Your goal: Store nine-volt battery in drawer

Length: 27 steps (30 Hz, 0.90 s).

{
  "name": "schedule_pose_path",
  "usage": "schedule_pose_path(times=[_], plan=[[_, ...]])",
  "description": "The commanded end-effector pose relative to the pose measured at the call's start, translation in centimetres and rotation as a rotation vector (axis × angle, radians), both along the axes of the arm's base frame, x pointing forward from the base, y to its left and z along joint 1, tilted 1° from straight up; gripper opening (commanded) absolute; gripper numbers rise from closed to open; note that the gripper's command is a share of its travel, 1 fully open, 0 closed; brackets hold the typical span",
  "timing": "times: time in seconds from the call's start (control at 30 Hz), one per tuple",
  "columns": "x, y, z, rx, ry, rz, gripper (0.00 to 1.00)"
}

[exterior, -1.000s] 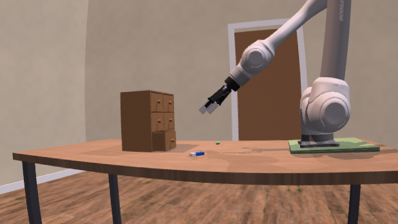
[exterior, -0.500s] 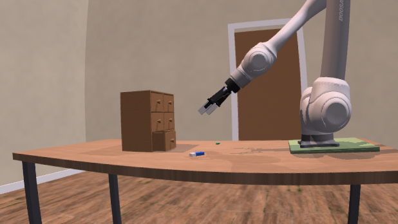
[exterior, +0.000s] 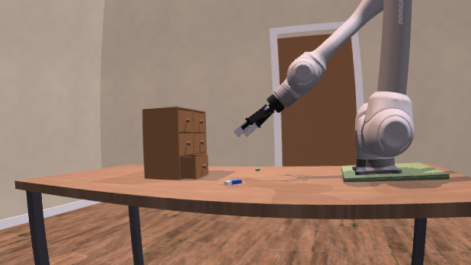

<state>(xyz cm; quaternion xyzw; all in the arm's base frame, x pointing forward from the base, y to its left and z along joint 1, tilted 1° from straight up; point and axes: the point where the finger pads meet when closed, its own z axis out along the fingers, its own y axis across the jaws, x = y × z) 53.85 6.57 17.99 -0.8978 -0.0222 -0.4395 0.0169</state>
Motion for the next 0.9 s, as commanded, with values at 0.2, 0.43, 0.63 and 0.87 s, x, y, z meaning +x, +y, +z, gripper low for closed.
schedule_pose_path(times=[0.2, 0.43, 0.63, 0.87], plan=[[1.2, 0.2, -1.1, -0.003, -0.139, -0.013, 1.00], [1.7, 0.2, -1.6, 0.000, -0.204, -0.013, 1.00], [2.2, 0.3, -2.1, 0.003, -0.261, -0.014, 1.00], [2.5, 0.3, -2.4, 0.005, -0.298, -0.014, 1.00]])
